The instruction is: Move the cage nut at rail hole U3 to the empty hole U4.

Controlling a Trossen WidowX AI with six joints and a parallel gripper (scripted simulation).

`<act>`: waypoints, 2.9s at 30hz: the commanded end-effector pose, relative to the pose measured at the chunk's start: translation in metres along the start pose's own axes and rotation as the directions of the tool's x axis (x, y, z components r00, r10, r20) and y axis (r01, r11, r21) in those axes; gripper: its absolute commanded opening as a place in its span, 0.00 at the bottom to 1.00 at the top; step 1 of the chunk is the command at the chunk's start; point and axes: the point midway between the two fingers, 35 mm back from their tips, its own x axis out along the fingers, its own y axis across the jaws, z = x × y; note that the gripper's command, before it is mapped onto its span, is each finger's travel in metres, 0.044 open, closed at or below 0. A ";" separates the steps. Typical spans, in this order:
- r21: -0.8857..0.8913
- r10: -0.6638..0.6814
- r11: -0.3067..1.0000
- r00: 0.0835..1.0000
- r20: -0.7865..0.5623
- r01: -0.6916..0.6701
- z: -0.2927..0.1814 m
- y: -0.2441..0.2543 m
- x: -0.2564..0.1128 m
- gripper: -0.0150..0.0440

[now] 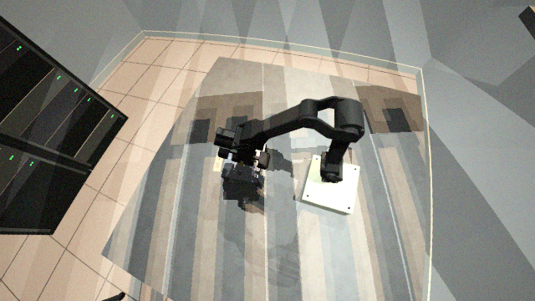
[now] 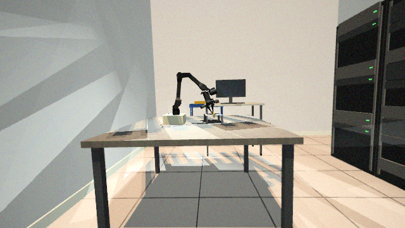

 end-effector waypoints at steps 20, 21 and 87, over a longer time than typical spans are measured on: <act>0.003 -0.033 0.999 0.999 -0.003 0.033 0.000 0.004 -0.001 0.32; 0.003 -0.035 0.999 0.999 -0.003 0.035 0.000 0.004 -0.001 0.32; 0.003 -0.062 0.998 0.998 -0.004 0.062 -0.001 0.005 -0.003 0.32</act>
